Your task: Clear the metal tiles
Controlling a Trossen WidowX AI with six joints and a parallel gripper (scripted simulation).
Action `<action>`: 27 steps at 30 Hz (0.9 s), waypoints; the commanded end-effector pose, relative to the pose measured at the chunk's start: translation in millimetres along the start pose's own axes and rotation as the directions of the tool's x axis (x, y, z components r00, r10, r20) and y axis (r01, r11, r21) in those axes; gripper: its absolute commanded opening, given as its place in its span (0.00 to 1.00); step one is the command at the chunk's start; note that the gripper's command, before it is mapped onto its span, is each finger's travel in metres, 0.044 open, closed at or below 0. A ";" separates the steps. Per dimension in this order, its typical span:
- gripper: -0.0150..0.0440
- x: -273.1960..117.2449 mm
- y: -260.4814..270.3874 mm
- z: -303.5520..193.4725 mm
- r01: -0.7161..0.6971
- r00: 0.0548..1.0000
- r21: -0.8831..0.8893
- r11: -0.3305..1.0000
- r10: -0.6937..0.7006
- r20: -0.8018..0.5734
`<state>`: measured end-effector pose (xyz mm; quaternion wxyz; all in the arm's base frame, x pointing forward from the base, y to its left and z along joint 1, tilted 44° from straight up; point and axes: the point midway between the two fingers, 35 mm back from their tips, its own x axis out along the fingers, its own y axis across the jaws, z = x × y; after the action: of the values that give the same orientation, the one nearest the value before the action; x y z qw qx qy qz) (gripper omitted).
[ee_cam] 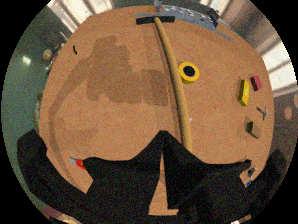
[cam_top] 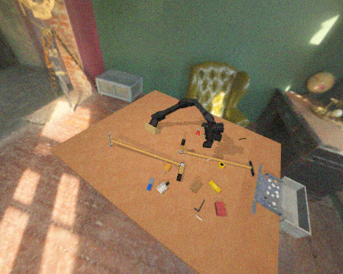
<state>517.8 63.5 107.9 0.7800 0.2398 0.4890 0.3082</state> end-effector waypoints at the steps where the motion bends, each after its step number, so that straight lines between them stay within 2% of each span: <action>1: 0.25 6.6 1.1 -3.1 0.003 1.000 0.004 1.000 -0.003 0.002; 27: 0.25 53.1 4.0 -28.5 -0.002 1.000 0.005 1.000 0.002 0.005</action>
<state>510.4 102.1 69.2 0.7800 0.2418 0.4874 0.3092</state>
